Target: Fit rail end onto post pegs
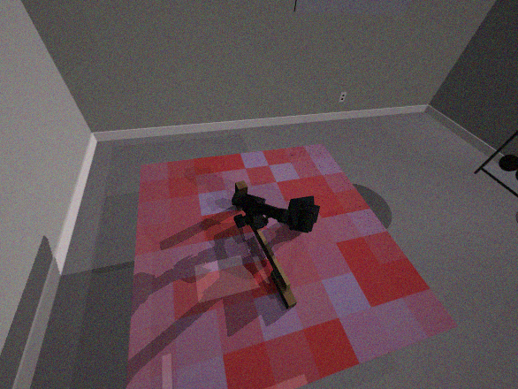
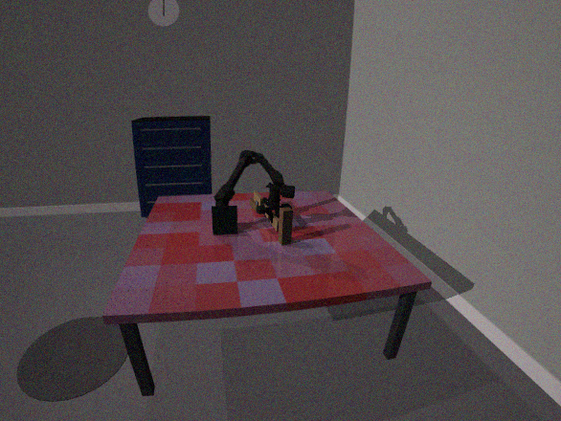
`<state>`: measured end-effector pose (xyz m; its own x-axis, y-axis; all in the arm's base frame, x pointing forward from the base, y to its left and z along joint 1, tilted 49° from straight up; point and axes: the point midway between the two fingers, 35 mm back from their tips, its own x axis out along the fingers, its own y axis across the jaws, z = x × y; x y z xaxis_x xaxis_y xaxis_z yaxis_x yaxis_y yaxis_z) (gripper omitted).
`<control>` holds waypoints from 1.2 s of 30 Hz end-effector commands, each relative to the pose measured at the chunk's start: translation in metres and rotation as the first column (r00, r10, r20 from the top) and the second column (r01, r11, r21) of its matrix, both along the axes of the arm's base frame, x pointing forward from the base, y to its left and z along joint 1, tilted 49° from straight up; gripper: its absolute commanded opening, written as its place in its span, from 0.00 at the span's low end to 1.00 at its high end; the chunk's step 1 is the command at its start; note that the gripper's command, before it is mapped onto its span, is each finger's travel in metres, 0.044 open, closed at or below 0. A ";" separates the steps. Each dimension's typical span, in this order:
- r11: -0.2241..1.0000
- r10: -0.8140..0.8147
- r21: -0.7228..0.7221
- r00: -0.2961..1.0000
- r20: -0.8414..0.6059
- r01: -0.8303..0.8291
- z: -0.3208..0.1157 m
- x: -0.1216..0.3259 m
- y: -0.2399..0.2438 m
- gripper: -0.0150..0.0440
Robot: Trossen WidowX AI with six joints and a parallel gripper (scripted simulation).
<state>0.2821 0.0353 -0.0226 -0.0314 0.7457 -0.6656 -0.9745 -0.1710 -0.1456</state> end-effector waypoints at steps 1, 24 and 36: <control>1.000 -0.006 0.005 1.000 0.006 0.006 0.003 0.002 -0.003 0.25; 1.000 -0.006 0.005 1.000 0.006 0.006 0.011 0.002 -0.012 0.25; 1.000 -0.006 0.005 1.000 0.006 0.006 0.015 0.002 -0.017 0.25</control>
